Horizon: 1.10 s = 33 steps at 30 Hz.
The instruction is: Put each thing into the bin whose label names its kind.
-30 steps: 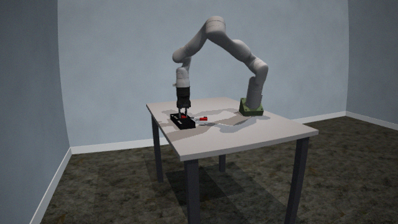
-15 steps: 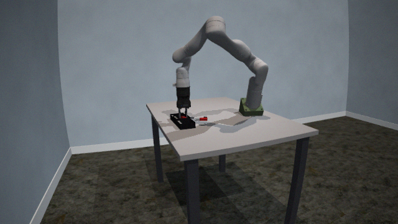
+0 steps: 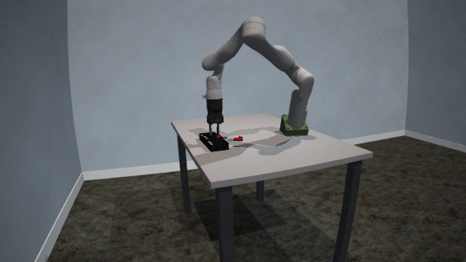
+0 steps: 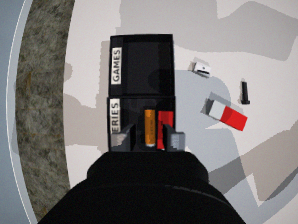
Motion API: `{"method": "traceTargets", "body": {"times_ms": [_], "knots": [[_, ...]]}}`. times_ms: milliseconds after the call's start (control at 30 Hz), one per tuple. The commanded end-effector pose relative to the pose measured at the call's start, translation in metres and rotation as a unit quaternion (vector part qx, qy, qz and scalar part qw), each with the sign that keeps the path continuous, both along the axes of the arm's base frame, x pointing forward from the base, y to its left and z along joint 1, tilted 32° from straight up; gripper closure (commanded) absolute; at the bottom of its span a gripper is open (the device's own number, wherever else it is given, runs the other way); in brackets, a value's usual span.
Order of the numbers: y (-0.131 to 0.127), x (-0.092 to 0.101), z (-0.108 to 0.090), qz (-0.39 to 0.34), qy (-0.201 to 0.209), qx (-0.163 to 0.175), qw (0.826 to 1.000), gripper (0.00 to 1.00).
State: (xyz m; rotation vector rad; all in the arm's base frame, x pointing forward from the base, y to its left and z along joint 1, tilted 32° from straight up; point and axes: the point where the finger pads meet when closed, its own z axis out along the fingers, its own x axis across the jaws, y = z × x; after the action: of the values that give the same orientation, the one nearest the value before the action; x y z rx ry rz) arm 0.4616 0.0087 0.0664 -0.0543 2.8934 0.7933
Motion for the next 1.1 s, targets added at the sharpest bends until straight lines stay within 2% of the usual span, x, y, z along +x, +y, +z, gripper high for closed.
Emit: {"method": "traceTargets", "body": {"times_ms": [0, 300, 600, 633, 800, 1000, 1067], "knots": [[-0.004, 0.001, 0.006, 0.001, -0.001, -0.001, 1.000, 0.32], [-0.010, -0.001, 0.016, 0.001, -0.001, -0.001, 1.000, 0.32], [-0.009, 0.000, 0.014, 0.001, -0.002, -0.001, 1.000, 0.32], [-0.011, -0.009, 0.014, -0.026, 0.013, 0.004, 1.000, 0.25], [-0.018, -0.048, 0.008, -0.131, 0.071, 0.019, 0.989, 0.25], [-0.025, -0.097, 0.003, -0.240, 0.140, 0.038, 0.960, 0.25], [-0.025, -0.097, 0.003, -0.240, 0.140, 0.038, 0.960, 0.25]]}}
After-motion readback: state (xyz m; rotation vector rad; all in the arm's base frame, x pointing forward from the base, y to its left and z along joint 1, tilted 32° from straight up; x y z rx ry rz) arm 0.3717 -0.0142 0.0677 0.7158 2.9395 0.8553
